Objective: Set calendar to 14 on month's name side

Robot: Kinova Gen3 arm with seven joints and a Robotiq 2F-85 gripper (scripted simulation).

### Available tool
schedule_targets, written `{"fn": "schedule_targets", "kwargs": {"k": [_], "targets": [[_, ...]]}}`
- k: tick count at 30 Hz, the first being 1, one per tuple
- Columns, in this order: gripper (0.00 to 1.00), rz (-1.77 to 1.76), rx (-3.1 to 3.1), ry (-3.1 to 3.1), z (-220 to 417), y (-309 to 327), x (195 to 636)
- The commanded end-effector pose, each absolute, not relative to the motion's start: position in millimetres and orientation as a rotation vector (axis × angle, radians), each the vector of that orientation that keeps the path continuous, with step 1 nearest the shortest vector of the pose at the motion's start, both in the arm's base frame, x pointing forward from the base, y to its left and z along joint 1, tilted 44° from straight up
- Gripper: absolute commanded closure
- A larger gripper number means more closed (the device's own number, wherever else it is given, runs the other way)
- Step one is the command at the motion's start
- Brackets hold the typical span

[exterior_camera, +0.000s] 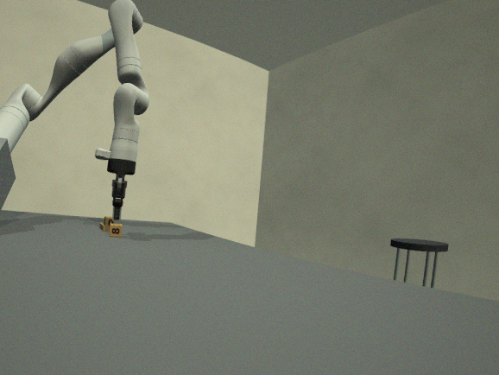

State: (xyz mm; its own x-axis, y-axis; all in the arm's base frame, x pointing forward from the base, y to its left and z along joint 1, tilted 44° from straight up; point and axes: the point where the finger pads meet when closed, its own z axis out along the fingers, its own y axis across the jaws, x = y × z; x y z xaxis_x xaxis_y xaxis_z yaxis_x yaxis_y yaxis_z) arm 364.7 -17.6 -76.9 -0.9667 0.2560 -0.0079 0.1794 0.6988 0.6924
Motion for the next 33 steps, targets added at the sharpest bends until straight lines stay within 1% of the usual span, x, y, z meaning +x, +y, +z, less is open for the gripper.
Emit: {"fn": "schedule_targets", "kwargs": {"k": [1,12,33], "targets": [[0.52,1.122,0.361,2.799,-76.7,-18.4,365.0],[0.52,1.122,0.361,2.799,-74.8,-20.1,364.5],[0.52,1.122,0.361,2.799,-48.2,-44.7,357.7]]}}
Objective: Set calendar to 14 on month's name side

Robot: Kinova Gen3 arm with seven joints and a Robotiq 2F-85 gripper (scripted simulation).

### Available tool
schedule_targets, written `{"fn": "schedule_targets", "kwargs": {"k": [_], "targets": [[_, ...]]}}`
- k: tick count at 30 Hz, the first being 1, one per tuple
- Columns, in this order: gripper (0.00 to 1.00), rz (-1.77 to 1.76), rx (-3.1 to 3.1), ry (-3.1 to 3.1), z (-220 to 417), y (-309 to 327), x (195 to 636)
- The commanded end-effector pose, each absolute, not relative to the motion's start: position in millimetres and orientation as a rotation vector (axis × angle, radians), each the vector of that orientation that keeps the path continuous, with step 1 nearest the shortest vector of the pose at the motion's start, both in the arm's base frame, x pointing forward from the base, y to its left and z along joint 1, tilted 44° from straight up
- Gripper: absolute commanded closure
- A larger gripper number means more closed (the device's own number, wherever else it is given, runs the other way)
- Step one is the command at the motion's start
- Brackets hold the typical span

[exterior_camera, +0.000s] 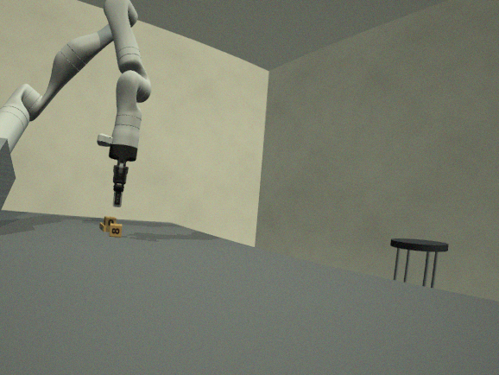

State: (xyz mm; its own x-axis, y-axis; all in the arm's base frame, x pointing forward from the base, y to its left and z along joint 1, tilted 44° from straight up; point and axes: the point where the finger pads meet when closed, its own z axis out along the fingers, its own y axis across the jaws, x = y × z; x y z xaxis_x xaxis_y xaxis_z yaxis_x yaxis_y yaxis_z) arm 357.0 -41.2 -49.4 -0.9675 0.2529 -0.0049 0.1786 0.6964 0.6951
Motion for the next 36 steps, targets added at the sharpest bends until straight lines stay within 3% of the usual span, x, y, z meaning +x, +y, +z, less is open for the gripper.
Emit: {"fn": "schedule_targets", "kwargs": {"k": [1,36], "targets": [[0.52,1.122,0.361,2.799,-48.2,-44.7,357.7],[0.52,1.025,0.450,2.612,-51.3,-42.2,354.9]]}}
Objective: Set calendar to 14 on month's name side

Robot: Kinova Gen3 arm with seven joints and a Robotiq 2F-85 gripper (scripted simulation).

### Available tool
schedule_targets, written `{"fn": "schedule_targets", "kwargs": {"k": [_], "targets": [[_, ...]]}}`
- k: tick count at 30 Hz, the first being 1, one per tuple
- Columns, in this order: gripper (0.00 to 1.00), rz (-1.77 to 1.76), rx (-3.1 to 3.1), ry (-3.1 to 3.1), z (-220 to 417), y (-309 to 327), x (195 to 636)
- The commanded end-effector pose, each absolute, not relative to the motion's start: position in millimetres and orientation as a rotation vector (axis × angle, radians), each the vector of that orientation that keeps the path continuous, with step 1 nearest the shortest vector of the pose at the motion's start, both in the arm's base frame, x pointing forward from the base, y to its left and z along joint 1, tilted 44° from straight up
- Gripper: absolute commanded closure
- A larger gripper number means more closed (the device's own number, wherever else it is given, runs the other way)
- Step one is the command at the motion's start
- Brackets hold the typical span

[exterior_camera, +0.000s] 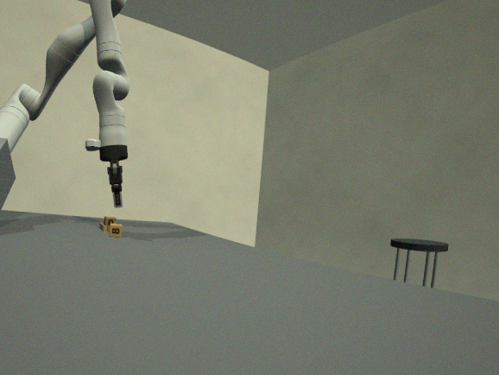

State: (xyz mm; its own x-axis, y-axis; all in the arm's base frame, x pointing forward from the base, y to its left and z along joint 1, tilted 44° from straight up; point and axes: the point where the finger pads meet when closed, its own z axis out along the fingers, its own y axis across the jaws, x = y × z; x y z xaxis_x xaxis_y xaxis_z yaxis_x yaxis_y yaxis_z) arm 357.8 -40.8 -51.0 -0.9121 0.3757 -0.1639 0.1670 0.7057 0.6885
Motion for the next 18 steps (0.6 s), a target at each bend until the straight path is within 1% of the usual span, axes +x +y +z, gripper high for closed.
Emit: {"fn": "schedule_targets", "kwargs": {"k": [1,18], "targets": [[0.52,1.020,0.453,2.606,-50.9,-42.3,354.9],[0.52,0.995,0.471,2.570,-48.6,-43.6,354.8]]}}
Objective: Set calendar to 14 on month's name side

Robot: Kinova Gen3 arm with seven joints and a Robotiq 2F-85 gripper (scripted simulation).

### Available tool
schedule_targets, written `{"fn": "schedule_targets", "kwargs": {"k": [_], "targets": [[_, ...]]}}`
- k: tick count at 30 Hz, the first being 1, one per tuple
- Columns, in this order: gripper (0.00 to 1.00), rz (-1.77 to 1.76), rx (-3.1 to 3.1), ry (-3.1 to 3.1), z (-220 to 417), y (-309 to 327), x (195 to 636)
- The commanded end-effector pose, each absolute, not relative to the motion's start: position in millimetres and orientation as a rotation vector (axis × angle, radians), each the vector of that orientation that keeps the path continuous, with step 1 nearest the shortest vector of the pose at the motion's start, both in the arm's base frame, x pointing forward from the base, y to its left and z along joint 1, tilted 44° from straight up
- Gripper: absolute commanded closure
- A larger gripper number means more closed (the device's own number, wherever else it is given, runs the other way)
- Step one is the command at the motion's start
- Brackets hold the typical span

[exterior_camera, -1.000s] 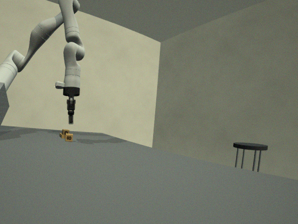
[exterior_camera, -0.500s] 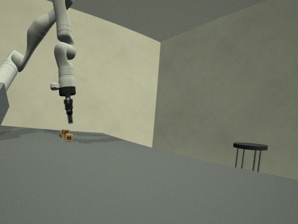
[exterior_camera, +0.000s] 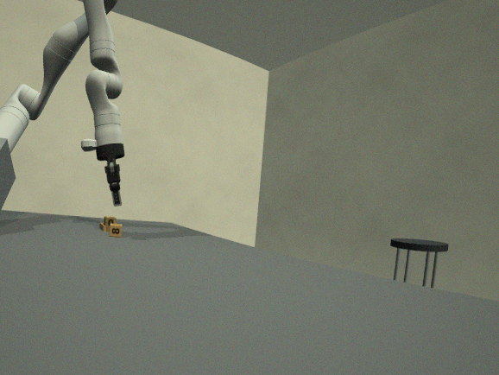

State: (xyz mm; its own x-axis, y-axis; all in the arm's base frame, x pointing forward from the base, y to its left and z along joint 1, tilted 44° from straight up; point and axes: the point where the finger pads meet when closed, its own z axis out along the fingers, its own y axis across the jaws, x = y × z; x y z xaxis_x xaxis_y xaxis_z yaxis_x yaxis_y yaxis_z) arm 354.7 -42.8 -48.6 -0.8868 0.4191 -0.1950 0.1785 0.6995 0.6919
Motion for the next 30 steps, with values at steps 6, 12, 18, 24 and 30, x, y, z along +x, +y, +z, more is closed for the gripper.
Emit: {"fn": "schedule_targets", "kwargs": {"k": [6,12,18,24,30], "targets": [[0.52,0.990,0.474,2.562,-49.9,-43.2,353.9],[0.52,0.974,0.484,2.534,-53.4,-42.2,351.7],[0.52,0.957,0.495,2.504,-55.6,-41.2,350.3],[0.52,0.927,0.516,2.446,-56.4,-40.2,349.5],[0.52,0.897,0.539,2.388,-53.8,-40.5,350.5]]}}
